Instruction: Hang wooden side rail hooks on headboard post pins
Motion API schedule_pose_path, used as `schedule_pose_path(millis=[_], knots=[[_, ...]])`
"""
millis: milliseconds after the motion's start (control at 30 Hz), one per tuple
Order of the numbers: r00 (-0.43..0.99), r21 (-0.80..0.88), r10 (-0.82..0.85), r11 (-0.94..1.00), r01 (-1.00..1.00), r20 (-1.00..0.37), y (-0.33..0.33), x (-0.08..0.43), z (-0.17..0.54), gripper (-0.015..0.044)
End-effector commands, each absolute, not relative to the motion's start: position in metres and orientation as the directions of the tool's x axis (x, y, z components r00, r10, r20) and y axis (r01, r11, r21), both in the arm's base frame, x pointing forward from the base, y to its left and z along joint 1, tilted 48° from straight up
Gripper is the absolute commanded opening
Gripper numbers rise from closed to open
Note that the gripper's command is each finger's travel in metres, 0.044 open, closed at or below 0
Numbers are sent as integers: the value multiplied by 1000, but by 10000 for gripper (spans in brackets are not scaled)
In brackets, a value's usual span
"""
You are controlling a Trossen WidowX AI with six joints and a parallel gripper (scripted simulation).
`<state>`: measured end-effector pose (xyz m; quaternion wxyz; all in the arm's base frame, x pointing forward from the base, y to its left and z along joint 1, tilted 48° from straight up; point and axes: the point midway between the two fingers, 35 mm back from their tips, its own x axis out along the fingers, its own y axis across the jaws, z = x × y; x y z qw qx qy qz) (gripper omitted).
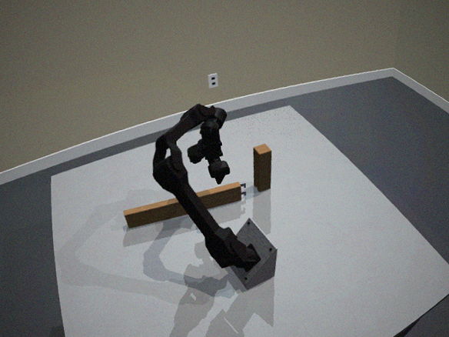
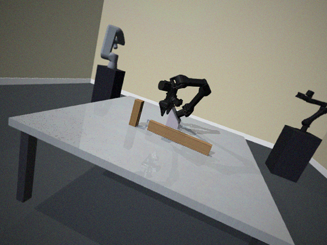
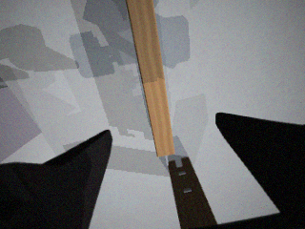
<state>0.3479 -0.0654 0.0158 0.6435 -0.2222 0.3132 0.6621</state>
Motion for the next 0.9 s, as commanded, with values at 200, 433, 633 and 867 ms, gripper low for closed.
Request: schedule_pose_path(millis=[200, 433, 633, 867], knots=[[-79, 116, 726, 1, -993, -683, -39, 345, -8, 440], [-79, 115, 726, 1, -993, -683, -28, 344, -18, 440], [-79, 115, 726, 1, -993, -683, -22, 344, -24, 440], [-79, 117, 725, 3, -993, -684, -14, 344, -32, 440]])
